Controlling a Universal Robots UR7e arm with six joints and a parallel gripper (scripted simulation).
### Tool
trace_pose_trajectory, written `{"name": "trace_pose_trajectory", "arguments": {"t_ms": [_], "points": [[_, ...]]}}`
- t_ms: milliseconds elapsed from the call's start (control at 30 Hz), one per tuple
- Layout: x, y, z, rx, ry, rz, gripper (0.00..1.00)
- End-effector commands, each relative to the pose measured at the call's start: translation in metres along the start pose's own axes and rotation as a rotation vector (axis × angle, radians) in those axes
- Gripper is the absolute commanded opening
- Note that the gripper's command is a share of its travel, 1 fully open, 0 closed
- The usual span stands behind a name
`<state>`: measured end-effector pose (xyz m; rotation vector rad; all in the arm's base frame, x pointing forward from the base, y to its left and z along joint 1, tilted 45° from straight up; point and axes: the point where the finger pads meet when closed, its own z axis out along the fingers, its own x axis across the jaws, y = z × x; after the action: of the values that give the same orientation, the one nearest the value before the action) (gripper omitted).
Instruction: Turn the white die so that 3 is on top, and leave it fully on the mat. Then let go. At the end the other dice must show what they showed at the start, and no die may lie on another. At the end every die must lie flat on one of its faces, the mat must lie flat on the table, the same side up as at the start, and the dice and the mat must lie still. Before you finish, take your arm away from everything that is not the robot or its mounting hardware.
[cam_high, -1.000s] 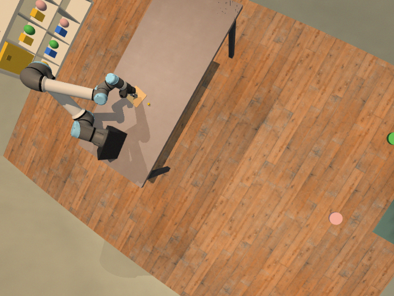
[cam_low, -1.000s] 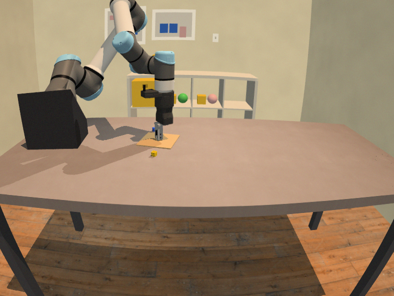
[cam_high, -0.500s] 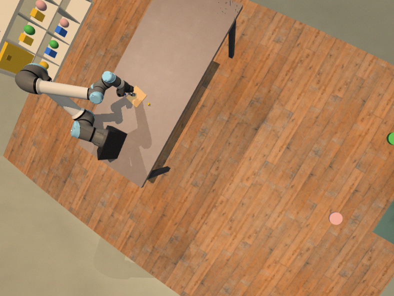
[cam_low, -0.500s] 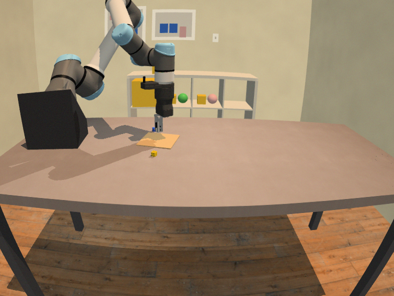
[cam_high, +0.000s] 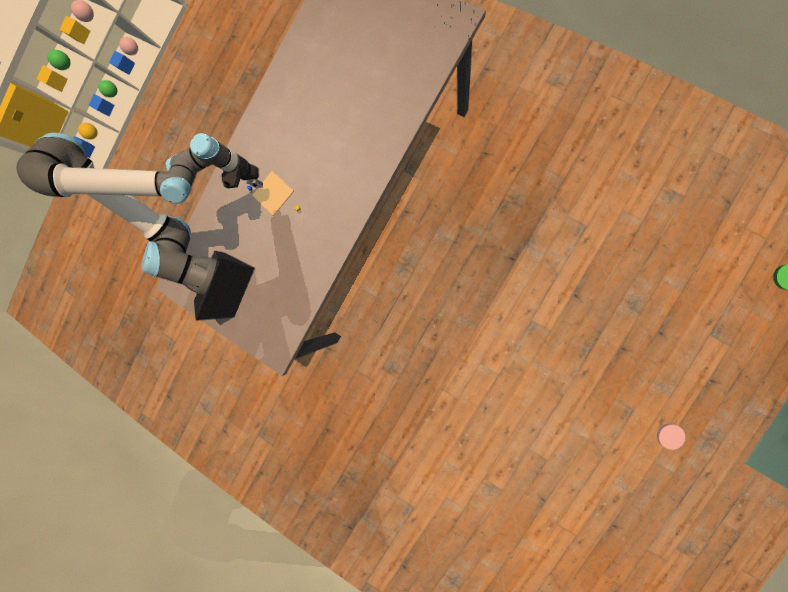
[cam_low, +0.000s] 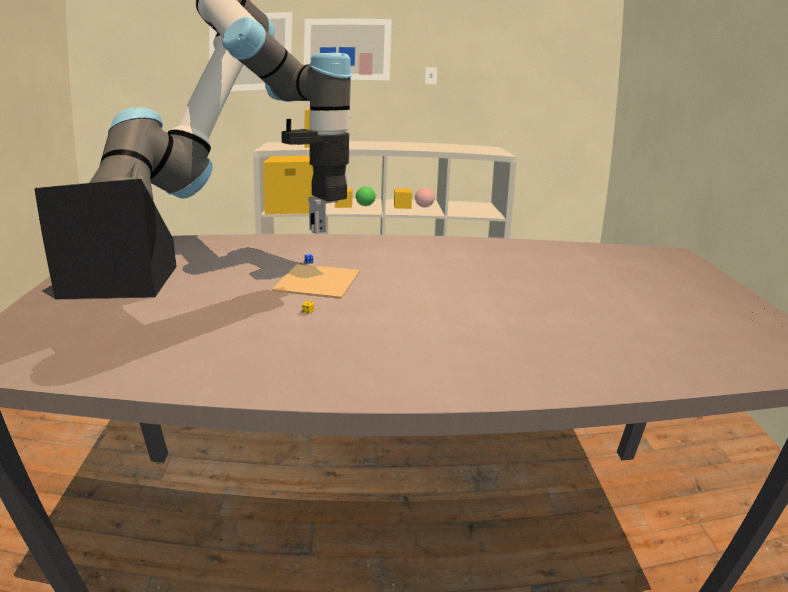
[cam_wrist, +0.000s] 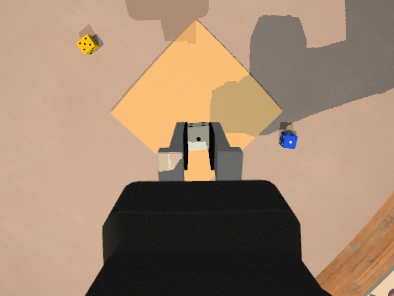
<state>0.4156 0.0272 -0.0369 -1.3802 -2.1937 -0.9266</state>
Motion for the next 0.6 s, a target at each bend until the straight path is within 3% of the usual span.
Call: {"name": "trace_pose_trajectory", "arguments": {"t_ms": [0,567], "points": [[0.0002,-0.0004,-0.0041,0.001,0.002,0.000,0.34],[0.0005,0.0059,0.0036,0.001,0.002,-0.046,0.34]]}}
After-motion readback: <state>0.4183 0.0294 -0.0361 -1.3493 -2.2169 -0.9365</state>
